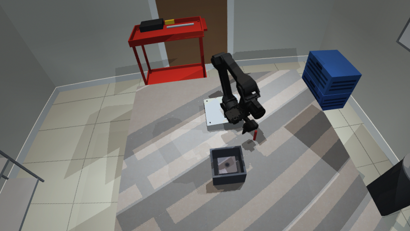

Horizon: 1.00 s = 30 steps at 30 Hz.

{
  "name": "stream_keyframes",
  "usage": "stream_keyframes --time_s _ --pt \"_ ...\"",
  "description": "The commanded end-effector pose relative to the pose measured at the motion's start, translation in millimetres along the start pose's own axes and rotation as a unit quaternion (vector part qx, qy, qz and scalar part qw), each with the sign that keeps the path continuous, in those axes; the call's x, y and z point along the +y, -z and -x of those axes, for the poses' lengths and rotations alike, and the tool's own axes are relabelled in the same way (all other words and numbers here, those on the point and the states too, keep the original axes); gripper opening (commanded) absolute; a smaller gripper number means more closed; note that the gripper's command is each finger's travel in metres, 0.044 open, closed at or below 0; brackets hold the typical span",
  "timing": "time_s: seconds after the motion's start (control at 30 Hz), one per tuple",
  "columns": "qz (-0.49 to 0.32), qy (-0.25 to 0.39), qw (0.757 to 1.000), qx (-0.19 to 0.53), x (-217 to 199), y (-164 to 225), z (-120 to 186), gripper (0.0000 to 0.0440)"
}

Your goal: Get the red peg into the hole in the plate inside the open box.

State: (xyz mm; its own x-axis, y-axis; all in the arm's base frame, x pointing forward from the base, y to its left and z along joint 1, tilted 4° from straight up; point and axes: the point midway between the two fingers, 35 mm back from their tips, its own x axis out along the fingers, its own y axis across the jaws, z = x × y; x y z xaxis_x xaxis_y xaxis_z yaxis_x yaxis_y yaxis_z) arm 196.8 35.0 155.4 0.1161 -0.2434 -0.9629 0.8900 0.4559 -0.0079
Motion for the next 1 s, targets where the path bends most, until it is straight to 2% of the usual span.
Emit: stream_keyframes --time_s 0.0,0.43,0.97 --pt "0.001 0.023 1.0 0.018 -0.9 17.2 -10.1 0.044" --pt "-0.008 0.053 0.997 0.06 9.1 69.0 -49.9 0.044" --pt "-0.008 0.012 0.996 0.086 26.2 112.9 -111.5 0.0437"
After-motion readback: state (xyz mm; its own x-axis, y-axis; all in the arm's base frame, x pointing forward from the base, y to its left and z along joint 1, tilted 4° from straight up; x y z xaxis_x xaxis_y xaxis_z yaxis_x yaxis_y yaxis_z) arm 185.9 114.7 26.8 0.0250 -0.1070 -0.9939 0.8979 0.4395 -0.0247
